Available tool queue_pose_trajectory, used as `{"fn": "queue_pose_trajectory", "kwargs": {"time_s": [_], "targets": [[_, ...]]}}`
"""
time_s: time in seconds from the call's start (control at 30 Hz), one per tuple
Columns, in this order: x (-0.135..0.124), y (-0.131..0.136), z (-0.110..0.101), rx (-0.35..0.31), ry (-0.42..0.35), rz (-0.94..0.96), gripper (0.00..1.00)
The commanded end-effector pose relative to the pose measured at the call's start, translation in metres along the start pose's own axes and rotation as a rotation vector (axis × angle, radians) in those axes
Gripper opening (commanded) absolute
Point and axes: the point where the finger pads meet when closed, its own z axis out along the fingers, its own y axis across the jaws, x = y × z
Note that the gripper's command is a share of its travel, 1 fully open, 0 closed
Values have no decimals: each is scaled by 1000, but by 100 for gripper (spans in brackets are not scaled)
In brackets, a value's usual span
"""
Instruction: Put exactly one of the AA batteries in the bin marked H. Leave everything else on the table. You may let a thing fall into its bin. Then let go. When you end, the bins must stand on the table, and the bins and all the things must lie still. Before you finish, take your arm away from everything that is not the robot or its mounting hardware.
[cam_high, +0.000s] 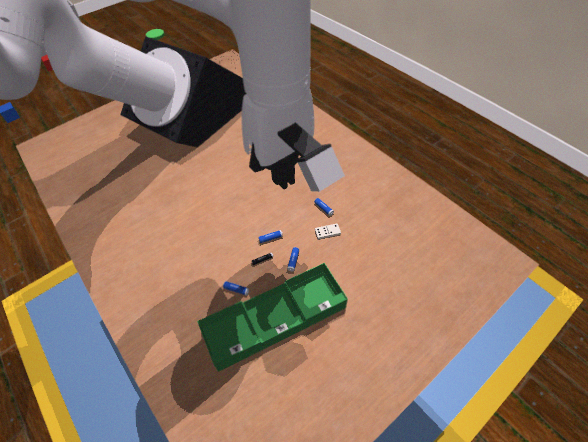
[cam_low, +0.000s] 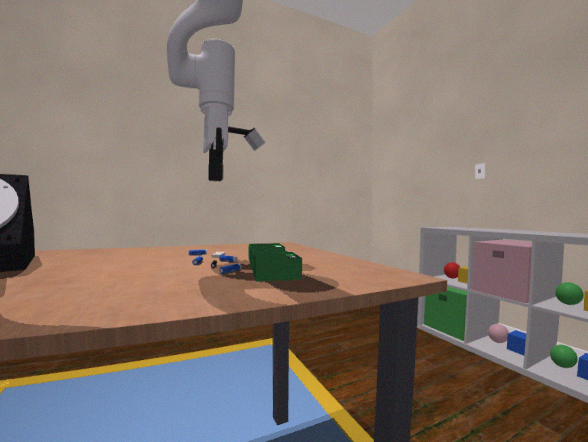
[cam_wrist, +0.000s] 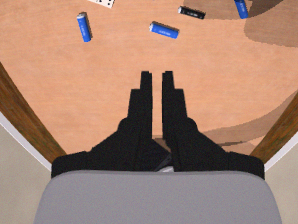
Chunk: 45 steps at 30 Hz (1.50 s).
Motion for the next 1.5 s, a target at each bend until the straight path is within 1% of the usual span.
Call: {"fn": "queue_pose_trajectory", "kwargs": {"time_s": [0.0, 0.27, 0.37, 0.47, 0.7, 0.77, 1.27, 1.33, 1.4, 1.47], "targets": [[2, -3, 0, 1, 1, -2, 7], [2, -3, 0, 1, 1, -2, 7], [10, 17, 13, 1, 1, 148, 7], [18, 37, 25, 1, 1, 211, 7], [36, 84, 56, 1, 1, 211, 7], [36, 84, 56, 1, 1, 211, 7], [76, 183, 120, 0, 1, 211, 7], [76, 183, 120, 0, 1, 211, 7], [81, 197, 129, 0, 1, 211, 7], [83, 201, 131, 0, 1, 211, 7]]}}
